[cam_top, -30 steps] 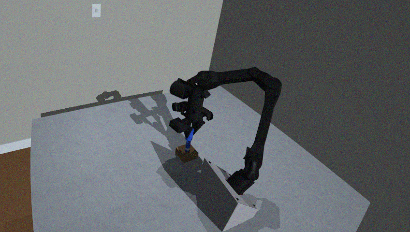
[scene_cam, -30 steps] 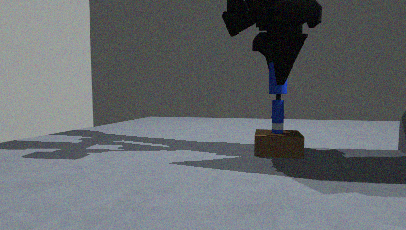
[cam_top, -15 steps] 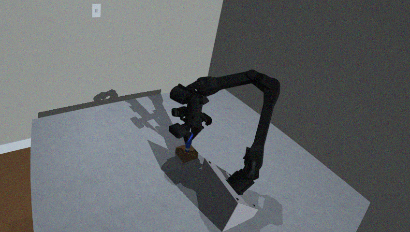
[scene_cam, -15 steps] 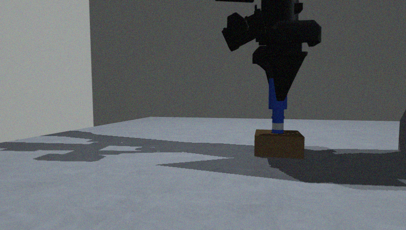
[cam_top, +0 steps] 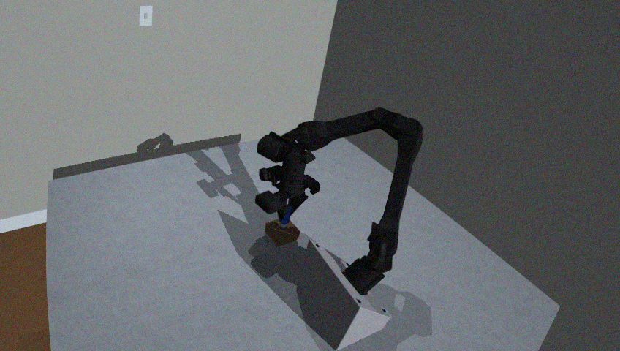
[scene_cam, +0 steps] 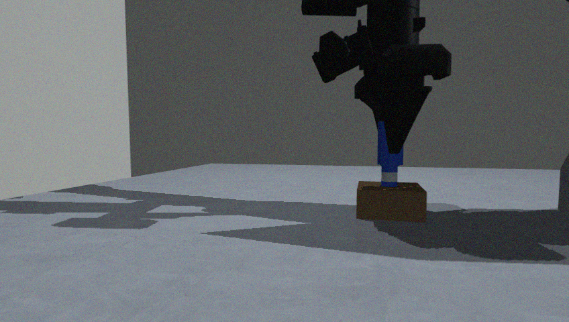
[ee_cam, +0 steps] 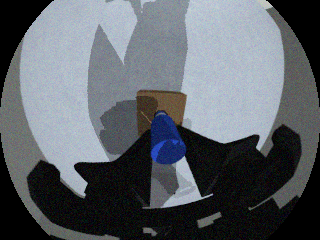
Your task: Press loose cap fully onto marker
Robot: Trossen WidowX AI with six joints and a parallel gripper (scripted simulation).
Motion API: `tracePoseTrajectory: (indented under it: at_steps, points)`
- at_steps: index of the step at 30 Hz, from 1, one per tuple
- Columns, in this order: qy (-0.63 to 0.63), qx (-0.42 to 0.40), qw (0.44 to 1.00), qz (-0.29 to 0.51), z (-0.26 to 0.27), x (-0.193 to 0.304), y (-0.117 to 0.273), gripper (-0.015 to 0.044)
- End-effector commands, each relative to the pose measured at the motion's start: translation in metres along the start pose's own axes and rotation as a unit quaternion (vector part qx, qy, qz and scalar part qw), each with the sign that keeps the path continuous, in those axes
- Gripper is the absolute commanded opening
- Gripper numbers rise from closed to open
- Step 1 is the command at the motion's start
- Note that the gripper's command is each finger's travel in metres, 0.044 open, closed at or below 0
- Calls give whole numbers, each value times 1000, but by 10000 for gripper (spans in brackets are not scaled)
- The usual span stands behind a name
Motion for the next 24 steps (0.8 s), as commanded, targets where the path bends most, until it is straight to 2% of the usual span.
tracePoseTrajectory:
  at_steps: [1,16,19,22,24]
  points:
    - [0,0,1000,0,0,0,0,53]
    - [0,0,1000,0,0,0,0,440]
    - [0,-1,1000,0,1,-1,12,440]
    - [0,-2,1000,0,1,-1,62,440]
    - [0,-2,1000,0,1,0,75,440]
Point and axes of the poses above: the point midway between the two fingers, 35 mm back from their tips, its own y axis back along the fingers, its own z axis across the jaws, x = y × z, the point moved 5 cm from there along y, back along the fingers, and after that the axes turned 11 degrees about -y, right-handed, at the moved point
